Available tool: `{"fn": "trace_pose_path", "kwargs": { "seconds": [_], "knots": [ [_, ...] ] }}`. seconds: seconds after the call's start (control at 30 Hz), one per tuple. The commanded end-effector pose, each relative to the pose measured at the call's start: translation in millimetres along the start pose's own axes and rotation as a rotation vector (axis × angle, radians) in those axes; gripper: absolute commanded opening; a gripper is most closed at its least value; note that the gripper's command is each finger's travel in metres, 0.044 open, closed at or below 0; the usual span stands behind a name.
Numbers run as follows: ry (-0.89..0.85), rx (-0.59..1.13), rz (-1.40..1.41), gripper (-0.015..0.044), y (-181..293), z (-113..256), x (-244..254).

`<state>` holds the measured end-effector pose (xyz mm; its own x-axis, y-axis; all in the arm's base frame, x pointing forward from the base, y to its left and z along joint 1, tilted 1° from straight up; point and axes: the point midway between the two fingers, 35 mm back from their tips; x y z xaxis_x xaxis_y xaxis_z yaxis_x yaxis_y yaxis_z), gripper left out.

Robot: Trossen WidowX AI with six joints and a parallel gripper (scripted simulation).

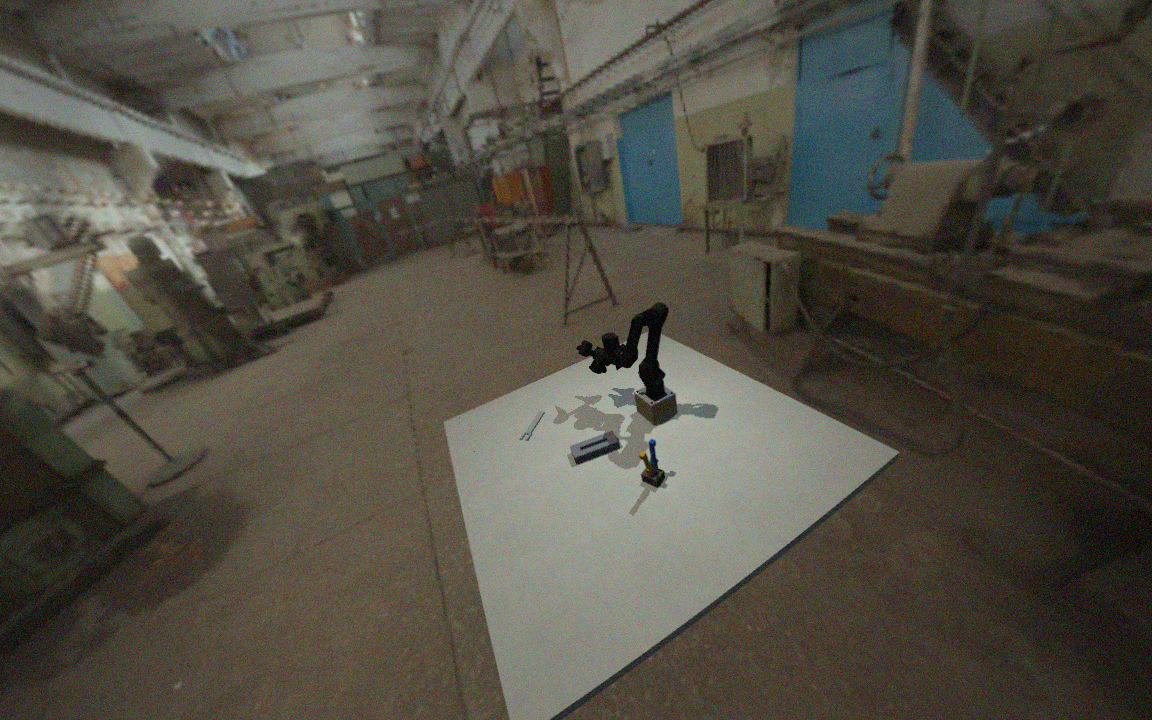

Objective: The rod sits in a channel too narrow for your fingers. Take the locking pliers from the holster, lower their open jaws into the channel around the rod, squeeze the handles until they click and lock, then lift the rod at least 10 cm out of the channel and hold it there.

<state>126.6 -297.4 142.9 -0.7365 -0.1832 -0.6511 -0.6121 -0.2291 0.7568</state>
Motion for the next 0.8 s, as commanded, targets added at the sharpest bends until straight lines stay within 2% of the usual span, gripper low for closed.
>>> {"fn": "trace_pose_path", "kwargs": {
  "seconds": [0.0, 0.03, 0.23, 0.4, 0.6, 0.77],
  "knots": [
    [0.000, 0.000, 0.000, 0.0426, 1, 0, -1],
    [0.000, 0.000, 0.000, 0.0440, 3, -1, -3],
    [0.001, 0.001, 0.000, 0.0440, 39, 2, -35],
    [0.008, -0.004, -0.016, 0.0440, 43, 3, -41],
    [0.185, -0.231, -0.523, 0.0440, 8, 22, -120],
    [0.240, -0.453, -0.876, 0.0440, -14, 50, -173]
  ]
}}
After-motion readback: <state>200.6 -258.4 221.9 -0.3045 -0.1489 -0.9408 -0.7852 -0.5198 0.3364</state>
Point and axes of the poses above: the point midway between the two fingers, 35 mm back from their tips, its own z axis back along the fingers, its own x axis across the jaws, y = z × x, and after that the axes turned 5 degrees about z, right-handed
